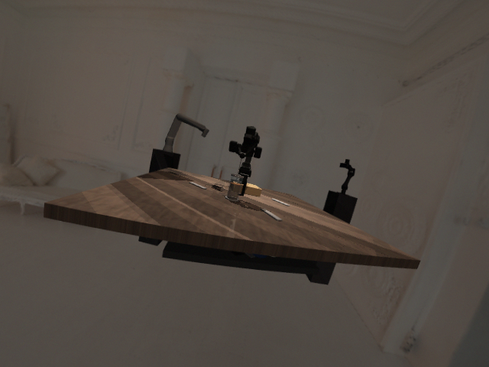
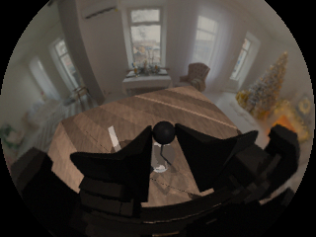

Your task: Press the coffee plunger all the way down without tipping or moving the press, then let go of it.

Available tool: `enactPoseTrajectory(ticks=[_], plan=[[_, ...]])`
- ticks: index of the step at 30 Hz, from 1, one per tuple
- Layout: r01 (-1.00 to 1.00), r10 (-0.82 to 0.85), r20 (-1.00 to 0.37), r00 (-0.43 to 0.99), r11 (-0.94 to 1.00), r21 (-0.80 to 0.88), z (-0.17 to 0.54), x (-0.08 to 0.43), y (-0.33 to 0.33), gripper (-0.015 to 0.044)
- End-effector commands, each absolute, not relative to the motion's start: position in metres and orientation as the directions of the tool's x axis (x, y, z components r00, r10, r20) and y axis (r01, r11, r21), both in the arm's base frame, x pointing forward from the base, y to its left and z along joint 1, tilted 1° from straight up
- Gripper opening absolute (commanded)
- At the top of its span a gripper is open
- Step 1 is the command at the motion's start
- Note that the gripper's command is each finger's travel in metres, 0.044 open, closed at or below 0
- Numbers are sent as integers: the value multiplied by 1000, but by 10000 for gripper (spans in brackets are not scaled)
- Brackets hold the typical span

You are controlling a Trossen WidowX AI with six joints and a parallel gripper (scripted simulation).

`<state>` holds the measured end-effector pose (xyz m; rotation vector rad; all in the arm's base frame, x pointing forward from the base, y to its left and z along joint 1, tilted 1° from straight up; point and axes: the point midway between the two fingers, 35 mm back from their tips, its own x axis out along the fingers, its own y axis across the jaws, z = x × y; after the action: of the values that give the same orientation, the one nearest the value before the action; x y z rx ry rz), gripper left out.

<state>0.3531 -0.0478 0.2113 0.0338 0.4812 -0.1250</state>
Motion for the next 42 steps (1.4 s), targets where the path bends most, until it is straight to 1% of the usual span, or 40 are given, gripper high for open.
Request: enactPoseTrajectory(ticks=[1,42], plan=[[131,-112,-486,867,991,6,195,354,-48,115],[131,-112,-485,867,991,6,130,366,-49,115]])
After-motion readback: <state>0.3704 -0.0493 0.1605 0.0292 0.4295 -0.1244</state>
